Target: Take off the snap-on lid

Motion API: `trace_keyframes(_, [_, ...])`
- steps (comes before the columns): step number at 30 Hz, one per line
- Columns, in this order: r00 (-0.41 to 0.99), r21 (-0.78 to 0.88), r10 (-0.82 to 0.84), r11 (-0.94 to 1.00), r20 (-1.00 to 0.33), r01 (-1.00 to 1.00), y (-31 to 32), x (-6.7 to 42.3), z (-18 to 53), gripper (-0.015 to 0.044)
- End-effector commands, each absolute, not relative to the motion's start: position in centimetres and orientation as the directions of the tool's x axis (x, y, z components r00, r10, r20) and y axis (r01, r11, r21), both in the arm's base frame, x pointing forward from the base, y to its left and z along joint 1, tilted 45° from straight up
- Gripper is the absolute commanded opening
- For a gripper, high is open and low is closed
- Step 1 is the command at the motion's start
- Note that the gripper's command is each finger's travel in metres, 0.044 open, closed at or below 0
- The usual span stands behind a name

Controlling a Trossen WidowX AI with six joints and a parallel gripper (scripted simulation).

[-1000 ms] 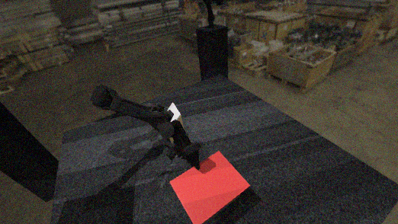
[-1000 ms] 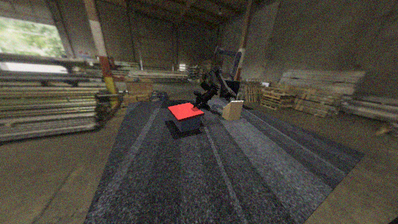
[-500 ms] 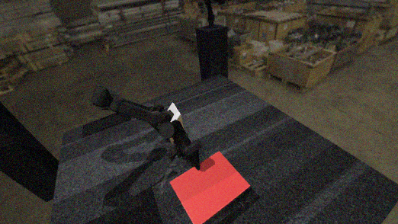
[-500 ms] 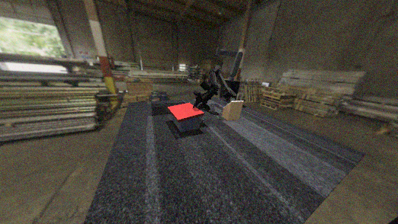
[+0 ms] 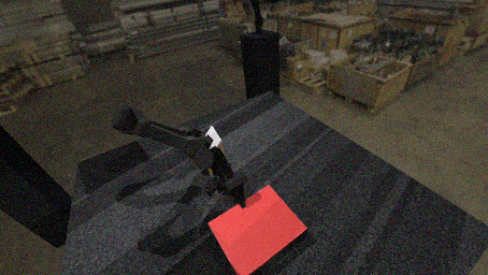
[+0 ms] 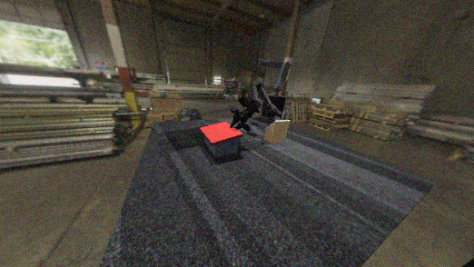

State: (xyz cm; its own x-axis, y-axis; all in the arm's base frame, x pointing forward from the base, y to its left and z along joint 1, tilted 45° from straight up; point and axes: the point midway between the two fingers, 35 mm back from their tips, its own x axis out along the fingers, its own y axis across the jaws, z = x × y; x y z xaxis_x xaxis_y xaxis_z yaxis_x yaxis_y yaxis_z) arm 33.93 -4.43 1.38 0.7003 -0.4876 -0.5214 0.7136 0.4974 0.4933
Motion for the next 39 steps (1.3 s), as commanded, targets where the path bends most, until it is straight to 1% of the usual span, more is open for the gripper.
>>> trace_keyframes(1, [0.7,0.495,-0.489,0.496,-0.521,0.714,-4.1,34.1,1.8,0.0])
trace_keyframes(39, [0.701,0.497,-0.487,0.494,-0.521,0.713,-0.7,36.4,5.2,0.0])
